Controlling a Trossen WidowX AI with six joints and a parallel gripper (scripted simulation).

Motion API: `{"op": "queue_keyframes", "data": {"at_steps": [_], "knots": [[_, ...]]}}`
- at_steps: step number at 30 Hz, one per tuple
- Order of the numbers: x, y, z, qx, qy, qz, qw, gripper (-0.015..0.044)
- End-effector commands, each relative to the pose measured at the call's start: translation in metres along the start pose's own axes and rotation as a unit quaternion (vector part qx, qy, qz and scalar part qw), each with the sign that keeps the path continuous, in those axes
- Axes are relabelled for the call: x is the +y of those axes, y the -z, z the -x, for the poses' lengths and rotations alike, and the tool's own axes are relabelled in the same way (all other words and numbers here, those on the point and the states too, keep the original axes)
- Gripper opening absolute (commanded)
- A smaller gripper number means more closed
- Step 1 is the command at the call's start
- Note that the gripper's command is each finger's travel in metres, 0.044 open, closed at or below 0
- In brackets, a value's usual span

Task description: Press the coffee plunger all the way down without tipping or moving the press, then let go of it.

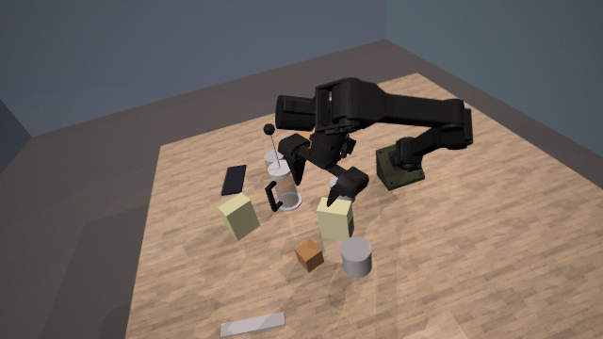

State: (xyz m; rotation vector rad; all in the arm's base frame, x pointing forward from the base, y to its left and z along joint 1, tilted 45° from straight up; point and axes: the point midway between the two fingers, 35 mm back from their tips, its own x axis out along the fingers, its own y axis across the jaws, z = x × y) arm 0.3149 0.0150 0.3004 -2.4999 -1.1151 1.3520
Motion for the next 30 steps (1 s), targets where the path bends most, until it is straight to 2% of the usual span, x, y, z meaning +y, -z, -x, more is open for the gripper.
{"op": "queue_keyframes", "data": {"at_steps": [1, 6, 10, 17, 23, 30], "knots": [[0.002, 0.0, 0.0, 0.002, -0.001, 0.007, 1.0, 0.0426], [0.034, -0.003, 0.005, 0.034, -0.026, 0.143, 0.989, 0.044], [0.076, -0.014, 0.015, 0.057, -0.074, 0.31, 0.946, 0.044], [0.136, -0.04, 0.036, 0.056, -0.169, 0.57, 0.802, 0.044], [0.164, -0.056, 0.047, 0.031, -0.218, 0.679, 0.701, 0.044], [0.195, -0.081, 0.064, -0.021, -0.27, 0.788, 0.554, 0.044]]}}
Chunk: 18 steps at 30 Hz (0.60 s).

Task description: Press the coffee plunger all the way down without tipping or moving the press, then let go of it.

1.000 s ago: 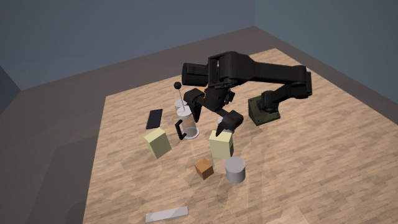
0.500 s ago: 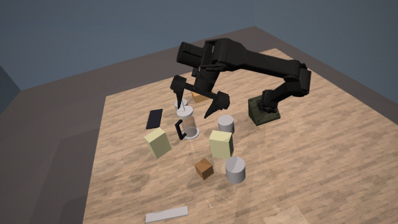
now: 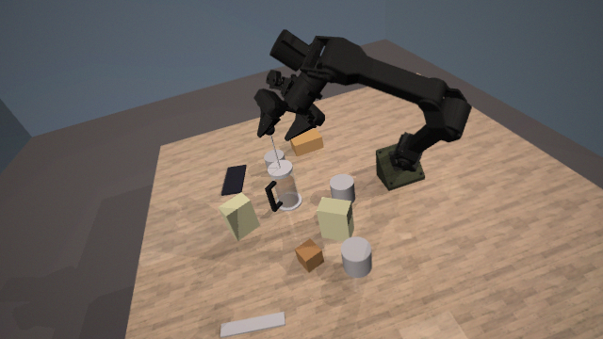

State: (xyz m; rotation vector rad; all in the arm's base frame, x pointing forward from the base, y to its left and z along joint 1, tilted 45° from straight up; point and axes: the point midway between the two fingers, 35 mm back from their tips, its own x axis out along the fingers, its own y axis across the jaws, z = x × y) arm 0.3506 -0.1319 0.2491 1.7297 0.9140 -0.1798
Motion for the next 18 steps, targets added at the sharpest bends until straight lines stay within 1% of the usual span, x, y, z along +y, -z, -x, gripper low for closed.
{"op": "queue_keyframes", "data": {"at_steps": [1, 9, 13, 18], "knots": [[-0.027, -0.062, 0.02, -0.059, -0.049, 0.284, 0.956, 0.044], [-0.049, -0.096, 0.043, -0.12, -0.057, 0.482, 0.866, 0.044], [-0.055, -0.095, 0.038, -0.122, -0.057, 0.488, 0.862, 0.044], [-0.078, -0.082, 0.011, -0.122, -0.057, 0.488, 0.862, 0.044]]}}
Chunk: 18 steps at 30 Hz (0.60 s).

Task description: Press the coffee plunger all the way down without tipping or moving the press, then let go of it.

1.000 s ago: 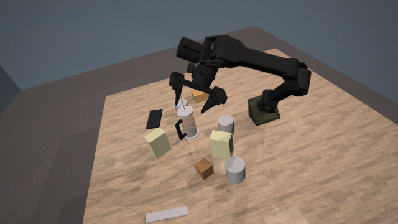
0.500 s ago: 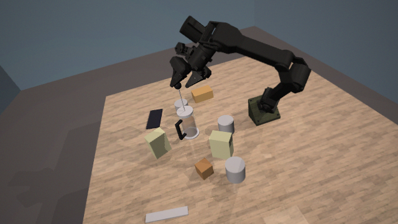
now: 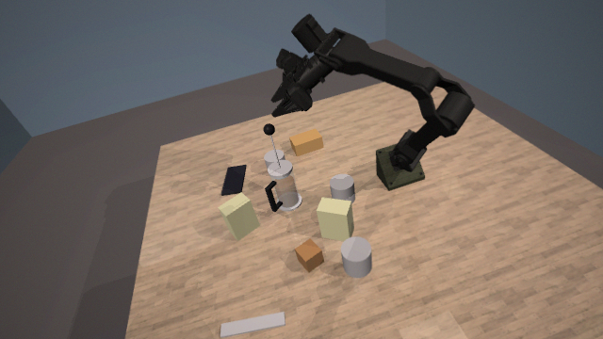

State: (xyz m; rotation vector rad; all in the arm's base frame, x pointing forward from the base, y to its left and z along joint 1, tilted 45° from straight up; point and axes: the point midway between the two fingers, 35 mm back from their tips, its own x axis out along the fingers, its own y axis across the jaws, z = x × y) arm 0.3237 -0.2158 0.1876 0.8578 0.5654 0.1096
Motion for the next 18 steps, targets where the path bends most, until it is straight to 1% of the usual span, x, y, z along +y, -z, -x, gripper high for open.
{"op": "queue_keyframes", "data": {"at_steps": [1, 11, 18], "knots": [[-0.008, 0.03, -0.013, -0.006, -0.004, 0.044, 0.999, 0.044], [-0.007, 0.035, -0.017, -0.006, -0.004, 0.043, 0.999, 0.044], [-0.008, 0.035, -0.027, -0.005, -0.003, 0.044, 0.999, 0.044]]}}
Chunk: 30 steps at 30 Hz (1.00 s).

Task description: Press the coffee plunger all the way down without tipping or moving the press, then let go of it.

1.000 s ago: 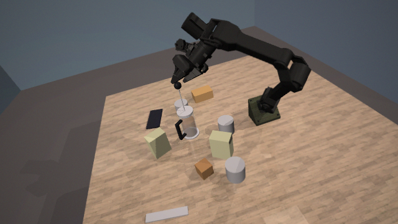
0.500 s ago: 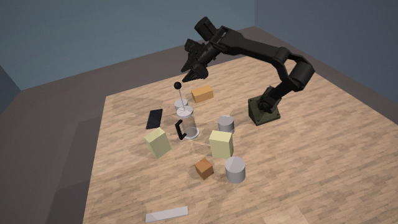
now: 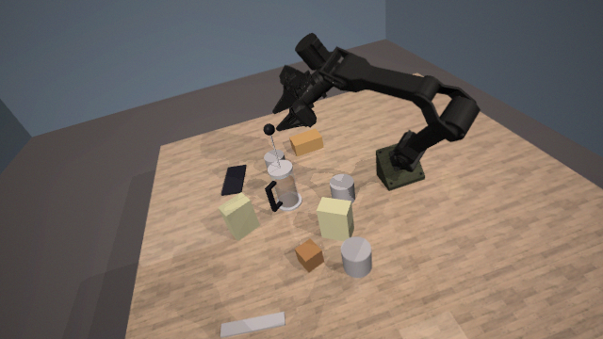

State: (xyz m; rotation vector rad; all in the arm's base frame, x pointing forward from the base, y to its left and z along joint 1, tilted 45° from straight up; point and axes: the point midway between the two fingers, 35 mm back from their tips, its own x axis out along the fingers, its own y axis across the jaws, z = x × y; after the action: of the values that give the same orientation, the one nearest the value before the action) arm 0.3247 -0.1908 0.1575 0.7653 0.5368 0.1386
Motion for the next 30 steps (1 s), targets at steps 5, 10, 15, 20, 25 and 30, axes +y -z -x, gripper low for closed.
{"op": "queue_keyframes", "data": {"at_steps": [5, 10, 15, 20, 25, 30], "knots": [[-0.002, 0.003, -0.014, 0.002, 0.002, -0.005, 1.0, 0.044], [-0.002, 0.003, -0.022, 0.002, 0.001, -0.005, 1.0, 0.044], [-0.002, 0.003, -0.03, 0.001, 0.001, -0.005, 1.0, 0.044], [-0.001, 0.004, -0.034, 0.001, 0.0, -0.005, 1.0, 0.0414], [-0.001, 0.004, -0.034, 0.001, 0.0, -0.005, 1.0, 0.0282], [-0.001, 0.004, -0.034, 0.001, 0.0, -0.005, 1.0, 0.0151]]}}
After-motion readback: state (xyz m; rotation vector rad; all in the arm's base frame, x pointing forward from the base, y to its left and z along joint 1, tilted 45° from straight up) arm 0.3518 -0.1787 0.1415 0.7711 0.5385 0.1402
